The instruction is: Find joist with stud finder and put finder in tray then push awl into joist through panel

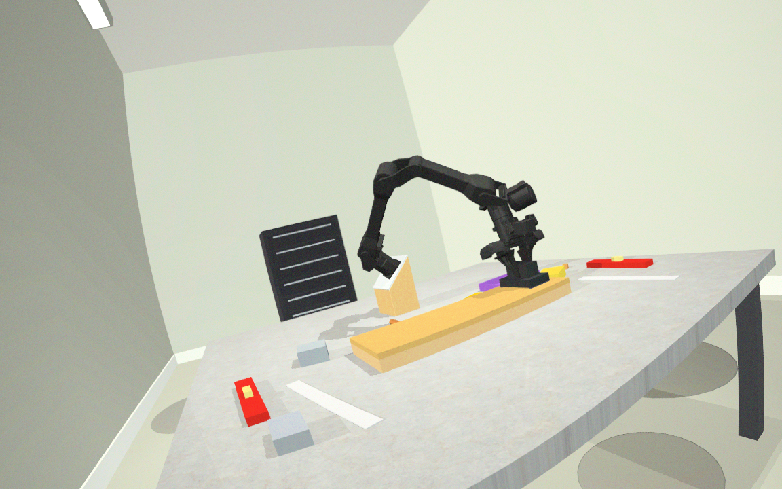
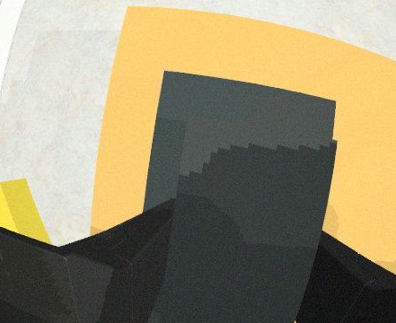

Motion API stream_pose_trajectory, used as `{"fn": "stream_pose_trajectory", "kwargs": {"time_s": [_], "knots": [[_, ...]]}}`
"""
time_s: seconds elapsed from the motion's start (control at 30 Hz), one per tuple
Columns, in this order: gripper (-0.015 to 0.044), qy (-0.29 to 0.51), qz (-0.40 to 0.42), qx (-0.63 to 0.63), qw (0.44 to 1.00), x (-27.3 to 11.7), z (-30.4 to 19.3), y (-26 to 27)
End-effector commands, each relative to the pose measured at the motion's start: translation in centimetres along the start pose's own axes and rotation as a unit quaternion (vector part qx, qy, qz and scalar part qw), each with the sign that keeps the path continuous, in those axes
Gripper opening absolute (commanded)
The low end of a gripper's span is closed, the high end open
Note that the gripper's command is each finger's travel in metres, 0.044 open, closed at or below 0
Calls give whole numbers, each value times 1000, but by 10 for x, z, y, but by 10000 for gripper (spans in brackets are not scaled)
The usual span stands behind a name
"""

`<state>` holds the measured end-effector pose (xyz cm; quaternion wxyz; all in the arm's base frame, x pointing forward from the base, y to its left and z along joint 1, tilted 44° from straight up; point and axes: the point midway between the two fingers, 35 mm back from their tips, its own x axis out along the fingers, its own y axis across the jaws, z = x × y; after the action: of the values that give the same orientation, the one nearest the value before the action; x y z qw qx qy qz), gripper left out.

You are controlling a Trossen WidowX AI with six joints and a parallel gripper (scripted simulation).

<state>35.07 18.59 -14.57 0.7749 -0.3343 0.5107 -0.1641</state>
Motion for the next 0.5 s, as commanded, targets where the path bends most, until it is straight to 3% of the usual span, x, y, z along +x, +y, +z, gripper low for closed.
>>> {"fn": "stream_pose_trajectory", "kwargs": {"time_s": [0.0,0.47], "knots": [[0,0,0,1,1000,0,0,1],[0,2,0,0,1000,2,-1,-48]]}}
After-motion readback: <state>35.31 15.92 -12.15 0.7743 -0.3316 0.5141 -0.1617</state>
